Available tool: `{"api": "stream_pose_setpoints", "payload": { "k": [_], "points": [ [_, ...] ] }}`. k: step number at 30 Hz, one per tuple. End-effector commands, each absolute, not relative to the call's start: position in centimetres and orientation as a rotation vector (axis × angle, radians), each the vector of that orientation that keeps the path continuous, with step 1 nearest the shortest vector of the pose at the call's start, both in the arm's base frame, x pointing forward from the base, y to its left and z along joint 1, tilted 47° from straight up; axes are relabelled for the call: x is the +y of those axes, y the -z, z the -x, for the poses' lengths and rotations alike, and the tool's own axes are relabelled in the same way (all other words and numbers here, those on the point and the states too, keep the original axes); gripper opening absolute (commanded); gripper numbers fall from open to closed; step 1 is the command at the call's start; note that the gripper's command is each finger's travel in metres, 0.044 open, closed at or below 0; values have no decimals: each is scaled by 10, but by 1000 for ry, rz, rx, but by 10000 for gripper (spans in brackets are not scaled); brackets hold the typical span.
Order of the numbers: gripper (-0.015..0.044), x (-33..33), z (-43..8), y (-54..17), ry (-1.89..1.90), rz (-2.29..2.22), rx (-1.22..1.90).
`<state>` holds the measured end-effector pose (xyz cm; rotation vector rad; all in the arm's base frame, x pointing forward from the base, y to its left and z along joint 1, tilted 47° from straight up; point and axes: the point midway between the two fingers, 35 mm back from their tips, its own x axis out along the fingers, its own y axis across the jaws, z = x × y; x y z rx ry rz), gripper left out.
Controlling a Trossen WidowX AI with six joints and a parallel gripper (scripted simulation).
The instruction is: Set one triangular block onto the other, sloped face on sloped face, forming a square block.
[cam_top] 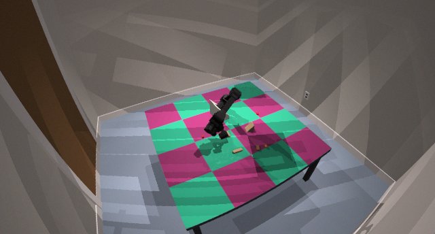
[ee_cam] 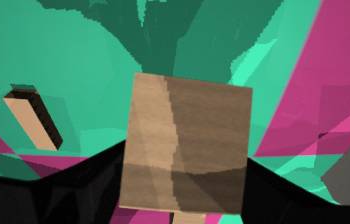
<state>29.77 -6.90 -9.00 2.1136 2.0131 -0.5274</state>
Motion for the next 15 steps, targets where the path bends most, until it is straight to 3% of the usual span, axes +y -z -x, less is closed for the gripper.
{"api": "stream_pose_setpoints", "payload": {
  "k": [1,15],
  "points": [
    [0,-85,-299,74,518,-2104,2000],
    [0,-97,-297,61,497,-2100,2003]
  ]
}}
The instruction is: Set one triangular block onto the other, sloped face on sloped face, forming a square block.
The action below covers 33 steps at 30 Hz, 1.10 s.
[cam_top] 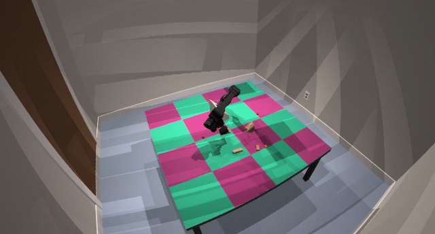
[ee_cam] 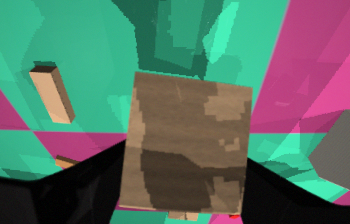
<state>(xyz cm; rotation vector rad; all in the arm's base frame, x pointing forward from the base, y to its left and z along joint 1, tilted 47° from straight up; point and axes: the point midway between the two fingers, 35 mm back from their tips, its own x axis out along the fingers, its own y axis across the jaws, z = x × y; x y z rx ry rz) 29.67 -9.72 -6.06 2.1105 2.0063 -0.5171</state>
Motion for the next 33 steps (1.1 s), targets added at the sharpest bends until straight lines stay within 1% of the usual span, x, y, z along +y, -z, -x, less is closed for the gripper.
{"api": "stream_pose_setpoints", "payload": {
  "k": [1,16,33],
  "points": [
    [0,-97,-297,61,465,-2084,1998],
    [0,-97,-296,61,-51,-1758,1853],
    [0,-97,-296,60,-531,-1345,1607]
  ]
}}
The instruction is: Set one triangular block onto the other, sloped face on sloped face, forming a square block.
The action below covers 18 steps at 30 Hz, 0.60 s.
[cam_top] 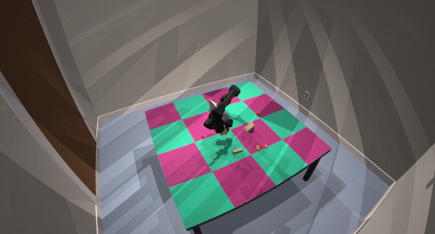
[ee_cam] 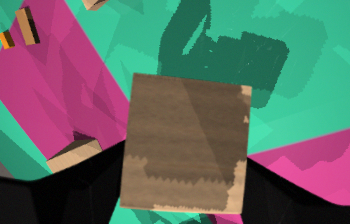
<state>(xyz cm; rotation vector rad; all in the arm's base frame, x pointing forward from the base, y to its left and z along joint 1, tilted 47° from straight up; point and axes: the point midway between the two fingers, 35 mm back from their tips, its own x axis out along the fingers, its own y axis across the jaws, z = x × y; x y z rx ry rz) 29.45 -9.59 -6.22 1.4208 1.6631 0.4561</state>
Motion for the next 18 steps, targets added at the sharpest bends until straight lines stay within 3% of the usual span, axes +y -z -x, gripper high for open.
{"api": "stream_pose_setpoints", "payload": {
  "k": [1,18],
  "points": [
    [0,-96,-296,60,-556,-1319,1590],
    [0,-96,-296,59,-928,-874,1277]
  ]
}}
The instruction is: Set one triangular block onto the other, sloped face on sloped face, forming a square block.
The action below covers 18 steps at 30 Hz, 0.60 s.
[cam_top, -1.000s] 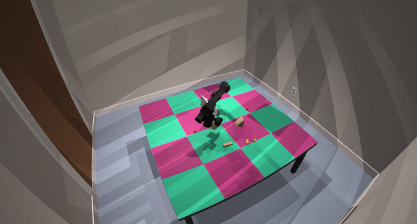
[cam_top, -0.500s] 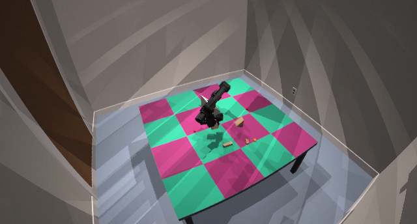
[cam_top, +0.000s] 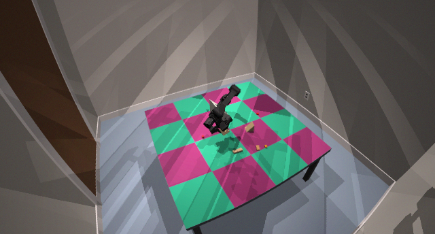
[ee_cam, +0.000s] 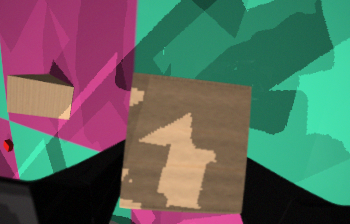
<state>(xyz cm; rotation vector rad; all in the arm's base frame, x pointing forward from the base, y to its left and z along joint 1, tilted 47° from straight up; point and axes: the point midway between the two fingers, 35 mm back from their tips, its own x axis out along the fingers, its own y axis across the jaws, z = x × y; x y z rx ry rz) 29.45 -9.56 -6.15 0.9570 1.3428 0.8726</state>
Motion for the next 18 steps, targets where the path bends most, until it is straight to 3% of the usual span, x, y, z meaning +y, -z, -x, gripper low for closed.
{"api": "stream_pose_setpoints", "payload": {
  "k": [1,18],
  "points": [
    [0,-96,-296,59,-947,-847,1257],
    [0,-96,-296,59,-1220,-383,896]
  ]
}}
